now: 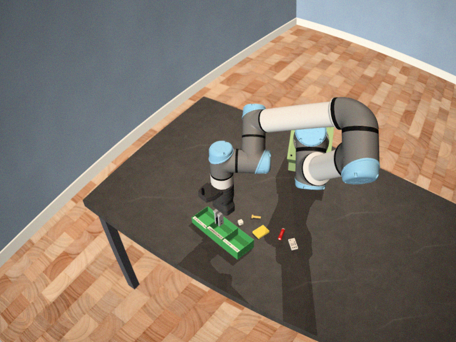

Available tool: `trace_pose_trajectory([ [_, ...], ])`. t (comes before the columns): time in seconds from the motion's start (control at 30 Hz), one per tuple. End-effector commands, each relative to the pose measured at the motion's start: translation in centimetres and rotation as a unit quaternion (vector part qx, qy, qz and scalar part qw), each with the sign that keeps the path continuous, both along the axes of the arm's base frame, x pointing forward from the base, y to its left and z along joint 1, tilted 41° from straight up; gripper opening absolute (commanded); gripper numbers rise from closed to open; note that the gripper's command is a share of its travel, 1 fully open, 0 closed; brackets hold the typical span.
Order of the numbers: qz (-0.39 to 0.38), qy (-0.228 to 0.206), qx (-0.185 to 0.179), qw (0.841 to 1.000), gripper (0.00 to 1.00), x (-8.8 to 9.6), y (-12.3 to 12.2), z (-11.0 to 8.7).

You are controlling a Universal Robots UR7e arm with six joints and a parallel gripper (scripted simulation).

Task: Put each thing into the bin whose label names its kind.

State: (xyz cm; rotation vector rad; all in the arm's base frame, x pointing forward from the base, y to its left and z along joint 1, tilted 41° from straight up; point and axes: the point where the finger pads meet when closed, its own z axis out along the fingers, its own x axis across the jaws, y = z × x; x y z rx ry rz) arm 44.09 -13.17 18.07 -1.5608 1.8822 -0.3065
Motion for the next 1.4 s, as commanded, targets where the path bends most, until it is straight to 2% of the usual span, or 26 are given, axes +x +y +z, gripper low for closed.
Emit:
trace_pose_trajectory([
  [0.0, 0.001, 0.0, 0.001, 1.0, 0.31, -0.2, -0.1, 0.2],
  [0.2, 0.001, 0.0, 0.001, 1.0, 0.31, -0.1, 1.3, 0.7],
  [0.67, 0.001, 0.0, 0.001, 1.0, 0.31, 0.4, 7.8, 3.1],
  [0.97, 0.001, 0.0, 0.001, 1.0, 0.31, 0.4, 7.8, 3.1],
  [1.37, 0.001, 0.0, 0.001, 1.0, 0.31, 2.0, 8.4, 1.1],
])
